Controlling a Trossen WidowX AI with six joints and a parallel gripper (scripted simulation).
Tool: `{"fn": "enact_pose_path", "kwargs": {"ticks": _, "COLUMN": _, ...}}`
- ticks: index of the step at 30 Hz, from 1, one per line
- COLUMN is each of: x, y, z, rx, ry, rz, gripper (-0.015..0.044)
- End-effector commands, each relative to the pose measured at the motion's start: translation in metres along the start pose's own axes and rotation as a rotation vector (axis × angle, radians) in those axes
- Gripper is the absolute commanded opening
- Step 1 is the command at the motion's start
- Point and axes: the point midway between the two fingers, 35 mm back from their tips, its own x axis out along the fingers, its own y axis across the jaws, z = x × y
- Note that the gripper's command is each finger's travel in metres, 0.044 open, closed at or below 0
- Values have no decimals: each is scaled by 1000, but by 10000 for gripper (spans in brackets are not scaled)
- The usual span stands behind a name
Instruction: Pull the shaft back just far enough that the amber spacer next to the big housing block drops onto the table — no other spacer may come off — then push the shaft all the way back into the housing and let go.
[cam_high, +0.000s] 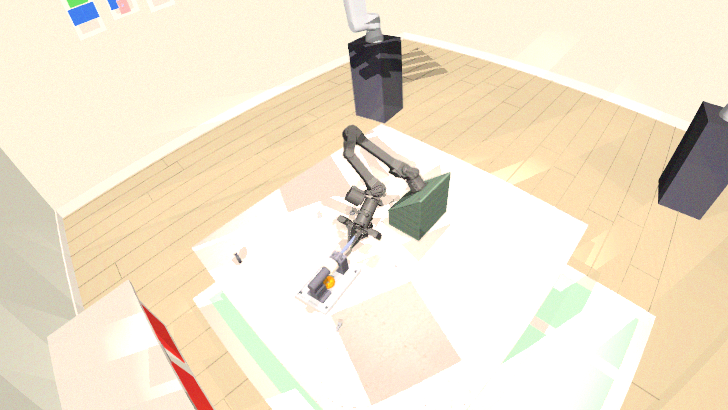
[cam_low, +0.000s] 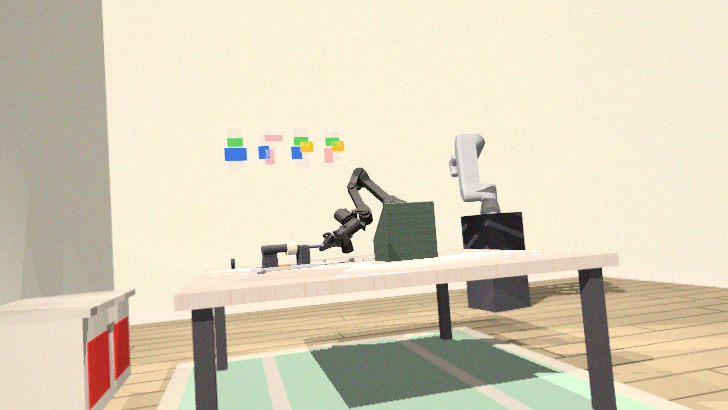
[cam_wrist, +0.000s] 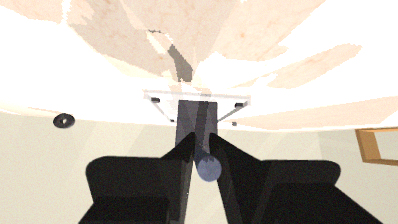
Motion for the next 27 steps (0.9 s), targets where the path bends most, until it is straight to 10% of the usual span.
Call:
{"fn": "enact_pose_path", "kwargs": {"ticks": 1, "x": 3, "y": 1, "z": -3, "rx": 3, "ry": 6, "rz": 2, "gripper": 0}}
{"fn": "enact_pose_path", "kwargs": {"ticks": 27, "x": 10, "y": 1, "z": -7, "rx": 3, "ry": 7, "rz": 2, "gripper": 0}}
